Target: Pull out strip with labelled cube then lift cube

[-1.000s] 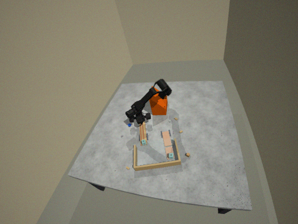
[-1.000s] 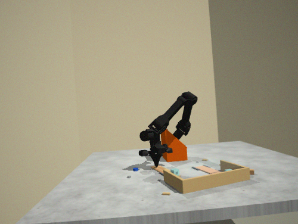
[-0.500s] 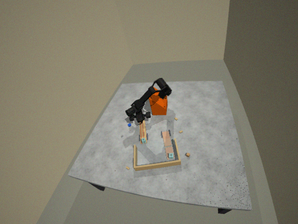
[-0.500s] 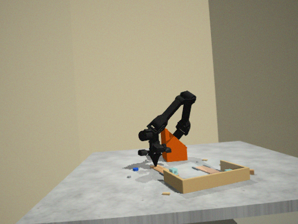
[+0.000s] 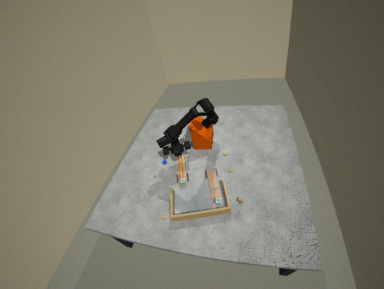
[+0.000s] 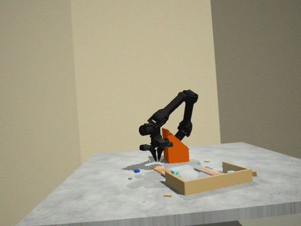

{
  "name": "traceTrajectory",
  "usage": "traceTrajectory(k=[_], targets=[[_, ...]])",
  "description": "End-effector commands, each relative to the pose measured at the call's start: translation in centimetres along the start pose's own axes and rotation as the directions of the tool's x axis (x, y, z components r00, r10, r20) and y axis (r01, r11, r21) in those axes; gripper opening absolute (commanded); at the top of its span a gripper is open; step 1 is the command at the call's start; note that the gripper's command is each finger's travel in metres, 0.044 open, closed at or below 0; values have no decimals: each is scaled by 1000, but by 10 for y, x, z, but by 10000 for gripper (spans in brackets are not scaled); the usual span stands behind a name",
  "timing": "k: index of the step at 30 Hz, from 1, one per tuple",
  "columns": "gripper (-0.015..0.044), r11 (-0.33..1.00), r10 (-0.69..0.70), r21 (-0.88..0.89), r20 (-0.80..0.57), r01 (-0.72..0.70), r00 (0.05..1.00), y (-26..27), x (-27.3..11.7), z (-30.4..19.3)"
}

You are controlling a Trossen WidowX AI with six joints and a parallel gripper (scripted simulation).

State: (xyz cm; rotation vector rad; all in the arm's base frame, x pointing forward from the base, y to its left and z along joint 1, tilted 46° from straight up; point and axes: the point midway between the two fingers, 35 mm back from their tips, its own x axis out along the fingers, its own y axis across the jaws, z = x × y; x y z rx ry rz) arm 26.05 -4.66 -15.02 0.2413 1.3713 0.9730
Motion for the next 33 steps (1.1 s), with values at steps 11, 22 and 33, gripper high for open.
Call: traceTrajectory(k=[11,22,33], targets=[[420,997,0,-80,2,0,1000,1,-4,56],[440,997,0,-81,3,0,1000,0,-8,95],[440,997,1,-82,4,0,1000,-2,-14,136]])
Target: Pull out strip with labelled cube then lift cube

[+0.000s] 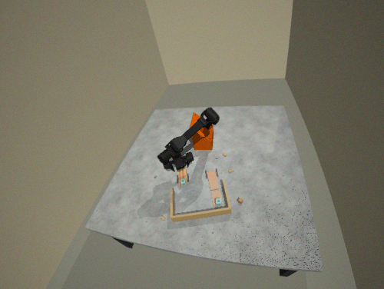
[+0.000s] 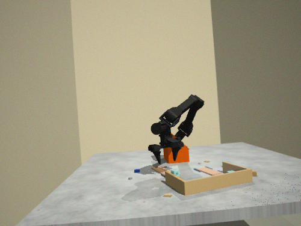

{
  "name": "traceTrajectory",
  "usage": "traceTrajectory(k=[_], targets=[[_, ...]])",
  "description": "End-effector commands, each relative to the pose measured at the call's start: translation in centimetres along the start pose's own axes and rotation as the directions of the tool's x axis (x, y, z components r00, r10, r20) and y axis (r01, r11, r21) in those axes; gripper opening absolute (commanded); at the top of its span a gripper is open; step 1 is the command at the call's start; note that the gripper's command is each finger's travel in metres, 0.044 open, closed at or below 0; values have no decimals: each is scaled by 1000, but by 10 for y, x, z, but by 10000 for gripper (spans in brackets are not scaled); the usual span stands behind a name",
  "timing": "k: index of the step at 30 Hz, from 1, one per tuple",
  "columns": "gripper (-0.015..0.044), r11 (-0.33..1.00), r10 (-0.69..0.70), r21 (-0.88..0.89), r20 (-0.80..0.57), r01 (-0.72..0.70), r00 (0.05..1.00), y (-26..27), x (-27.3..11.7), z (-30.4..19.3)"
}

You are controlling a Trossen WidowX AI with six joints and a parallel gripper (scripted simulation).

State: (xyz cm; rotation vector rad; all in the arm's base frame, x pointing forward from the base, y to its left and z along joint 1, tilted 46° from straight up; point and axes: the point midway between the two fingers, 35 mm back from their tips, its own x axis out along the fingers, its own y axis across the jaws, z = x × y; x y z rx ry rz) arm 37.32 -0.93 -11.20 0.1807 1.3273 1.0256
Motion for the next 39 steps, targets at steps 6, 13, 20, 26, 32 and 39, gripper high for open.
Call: traceTrajectory(k=[6,13,20,26,32,39], targets=[[440,1000,1,-2,3,-1,1000,-4,-4,33],[440,1000,1,-3,4,-1,1000,-8,-7,60],[440,1000,1,-3,5,-1,1000,-10,-8,82],[282,1000,1,-3,5,-1,1000,-10,-1,82],[250,1000,1,-3,5,-1,1000,-10,9,82],[250,1000,1,-3,5,-1,1000,-11,20,82]])
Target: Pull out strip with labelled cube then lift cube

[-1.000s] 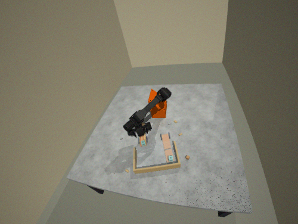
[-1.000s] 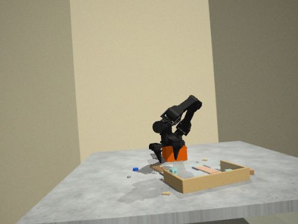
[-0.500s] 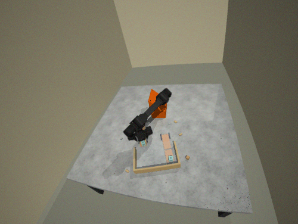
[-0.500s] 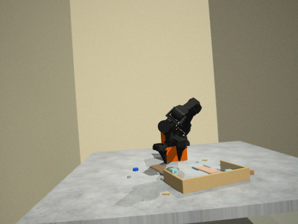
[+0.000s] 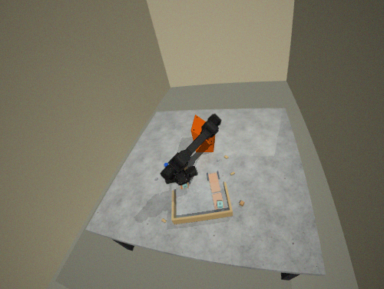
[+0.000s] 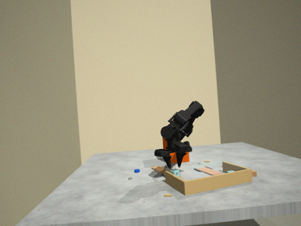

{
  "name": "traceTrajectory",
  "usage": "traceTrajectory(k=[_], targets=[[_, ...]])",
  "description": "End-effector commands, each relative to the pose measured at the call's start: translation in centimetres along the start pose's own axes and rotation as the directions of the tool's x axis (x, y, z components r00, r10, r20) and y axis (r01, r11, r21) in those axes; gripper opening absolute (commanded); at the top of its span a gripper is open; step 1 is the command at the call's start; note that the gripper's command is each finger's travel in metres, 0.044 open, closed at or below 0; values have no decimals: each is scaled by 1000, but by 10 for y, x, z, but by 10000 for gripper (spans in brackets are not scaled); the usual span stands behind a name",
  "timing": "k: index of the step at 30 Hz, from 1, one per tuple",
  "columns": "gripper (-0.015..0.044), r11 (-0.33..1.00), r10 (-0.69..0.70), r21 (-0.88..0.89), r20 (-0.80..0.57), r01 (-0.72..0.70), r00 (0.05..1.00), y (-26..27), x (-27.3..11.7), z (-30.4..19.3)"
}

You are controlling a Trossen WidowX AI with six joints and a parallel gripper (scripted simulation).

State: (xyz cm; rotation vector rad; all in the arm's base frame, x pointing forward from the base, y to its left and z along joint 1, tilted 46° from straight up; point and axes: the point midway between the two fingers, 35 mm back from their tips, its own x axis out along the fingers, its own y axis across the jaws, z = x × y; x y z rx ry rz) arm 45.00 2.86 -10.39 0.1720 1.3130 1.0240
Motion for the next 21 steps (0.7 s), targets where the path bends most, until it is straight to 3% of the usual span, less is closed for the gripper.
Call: traceTrajectory(k=[1,21], targets=[[250,1000,9,7,-4,-9,1000,2,9,-2],[250,1000,11,7,-3,-11,1000,3,34,-3]])
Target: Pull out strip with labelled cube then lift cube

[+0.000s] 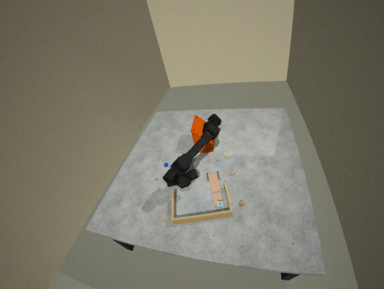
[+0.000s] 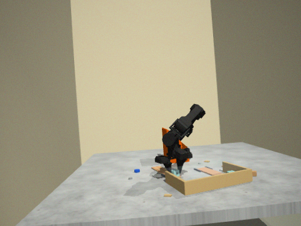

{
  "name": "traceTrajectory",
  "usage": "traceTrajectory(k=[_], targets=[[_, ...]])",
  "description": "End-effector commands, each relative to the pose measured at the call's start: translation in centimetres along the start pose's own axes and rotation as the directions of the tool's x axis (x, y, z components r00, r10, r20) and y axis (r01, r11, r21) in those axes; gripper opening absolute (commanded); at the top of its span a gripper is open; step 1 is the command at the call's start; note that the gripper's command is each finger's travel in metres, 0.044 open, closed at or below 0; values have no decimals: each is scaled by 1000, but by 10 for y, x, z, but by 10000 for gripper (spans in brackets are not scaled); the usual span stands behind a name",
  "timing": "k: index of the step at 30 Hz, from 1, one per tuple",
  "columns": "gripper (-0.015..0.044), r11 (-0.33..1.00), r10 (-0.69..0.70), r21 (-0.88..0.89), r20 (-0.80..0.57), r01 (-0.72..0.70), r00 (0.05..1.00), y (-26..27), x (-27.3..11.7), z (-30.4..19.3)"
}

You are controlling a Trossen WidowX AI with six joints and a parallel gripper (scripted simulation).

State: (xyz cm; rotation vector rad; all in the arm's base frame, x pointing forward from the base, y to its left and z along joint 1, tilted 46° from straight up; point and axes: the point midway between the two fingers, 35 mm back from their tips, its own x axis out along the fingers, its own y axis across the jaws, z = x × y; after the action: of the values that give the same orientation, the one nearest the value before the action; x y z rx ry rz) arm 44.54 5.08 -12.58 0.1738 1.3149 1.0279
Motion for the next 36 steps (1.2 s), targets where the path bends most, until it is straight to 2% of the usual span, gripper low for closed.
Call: traceTrajectory(k=[1,2,5,14,18,36], targets=[[250,1000,6,7,-1,-6,1000,1,3,-2],[250,1000,6,7,-1,-6,1000,1,3,-2],[171,1000,1,0,-1,-1,1000,0,1,0],[111,1000,1,0,-1,-1,1000,0,1,0],[6,1000,1,0,-1,-1,1000,1,-1,-2],[0,1000,5,9,-4,-5,1000,33,-39,-44]])
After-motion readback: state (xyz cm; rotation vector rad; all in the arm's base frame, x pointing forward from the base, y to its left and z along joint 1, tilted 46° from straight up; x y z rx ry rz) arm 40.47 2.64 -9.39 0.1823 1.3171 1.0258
